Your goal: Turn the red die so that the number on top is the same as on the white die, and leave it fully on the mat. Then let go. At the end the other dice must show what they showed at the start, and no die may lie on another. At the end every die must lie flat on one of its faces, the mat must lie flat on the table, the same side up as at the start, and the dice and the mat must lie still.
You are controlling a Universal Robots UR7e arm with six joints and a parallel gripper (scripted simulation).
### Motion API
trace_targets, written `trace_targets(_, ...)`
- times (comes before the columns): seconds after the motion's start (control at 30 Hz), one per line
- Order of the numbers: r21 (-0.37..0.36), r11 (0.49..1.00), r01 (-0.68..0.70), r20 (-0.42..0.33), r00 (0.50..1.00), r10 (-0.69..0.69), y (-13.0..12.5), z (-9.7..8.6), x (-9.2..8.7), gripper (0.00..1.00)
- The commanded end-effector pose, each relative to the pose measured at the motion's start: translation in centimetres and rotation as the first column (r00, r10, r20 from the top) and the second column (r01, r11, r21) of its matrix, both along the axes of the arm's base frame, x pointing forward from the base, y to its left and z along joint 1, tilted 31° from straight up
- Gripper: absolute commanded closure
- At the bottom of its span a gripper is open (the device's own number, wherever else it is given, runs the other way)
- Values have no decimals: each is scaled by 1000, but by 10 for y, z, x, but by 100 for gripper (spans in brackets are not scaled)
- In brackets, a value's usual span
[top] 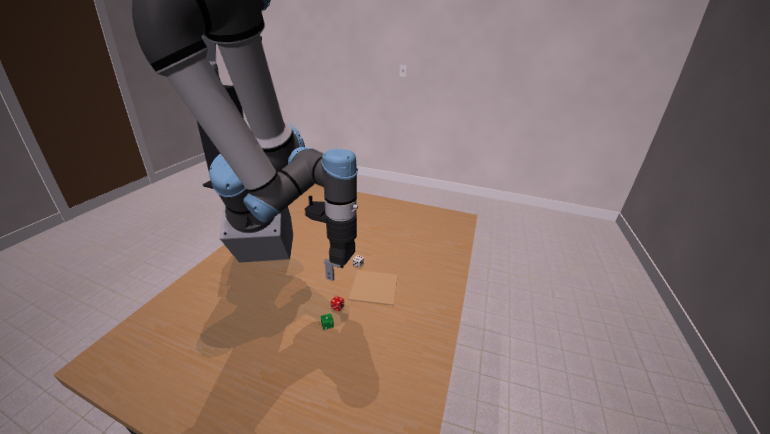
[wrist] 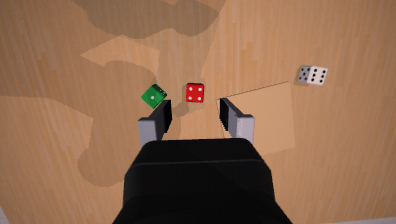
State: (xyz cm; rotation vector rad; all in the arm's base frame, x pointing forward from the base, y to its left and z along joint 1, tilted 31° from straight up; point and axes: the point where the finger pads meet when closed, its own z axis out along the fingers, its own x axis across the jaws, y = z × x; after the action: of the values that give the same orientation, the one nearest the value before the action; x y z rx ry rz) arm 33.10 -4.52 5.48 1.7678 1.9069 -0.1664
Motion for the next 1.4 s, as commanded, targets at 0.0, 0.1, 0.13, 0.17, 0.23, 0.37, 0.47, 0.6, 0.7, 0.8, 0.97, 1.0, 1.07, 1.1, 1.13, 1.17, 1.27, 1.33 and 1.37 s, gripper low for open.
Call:
trace_targets(0.0, -17, 998, -54, -25, 998, 53, -1, -2, 0, 0)
trace_targets(0.1, -37, 992, -123, -62, 991, 121, -3, -4, 1, 0)
trace_targets(0.13, -45, 988, -150, -77, 986, 146, -4, -5, 1, 0)
trace_targets(0.17, -52, 983, -178, -92, 981, 173, -5, -6, 1, 0)
trace_targets(0.23, -66, 969, -239, -126, 965, 229, -6, -7, 1, 0)
trace_targets(0.37, -84, 938, -337, -183, 930, 318, -9, -10, 2, 0)
trace_targets(0.47, -93, 909, -406, -225, 898, 378, -10, -13, 2, 0)
trace_targets(0.6, -97, 892, -441, -247, 879, 408, -11, -14, 3, 0)
trace_targets(0.7, -102, 833, -544, -313, 813, 492, -13, -17, 4, 0)
trace_targets(0.8, -101, 787, -608, -356, 761, 542, -14, -19, 5, 0)
trace_targets(0.97, -92, 709, -699, -420, 673, 609, -16, -22, 7, 0)
trace_targets(1.0, -89, 686, -722, -437, 647, 625, -17, -23, 7, 0)
trace_targets(1.07, -83, 654, -752, -459, 611, 644, -17, -24, 8, 0)
trace_targets(1.1, -83, 654, -752, -459, 611, 644, -17, -24, 8, 0)
trace_targets(1.13, -83, 654, -752, -459, 611, 644, -17, -24, 8, 0)
trace_targets(1.17, -77, 626, -776, -478, 580, 660, -17, -25, 8, 0)
trace_targets(1.27, -57, 546, -836, -527, 490, 695, -18, -28, 10, 0)
trace_targets(1.33, -49, 517, -854, -543, 457, 704, -18, -29, 10, 0)
trace_targets(1.37, -41, 492, -870, -557, 428, 712, -19, -30, 11, 0)
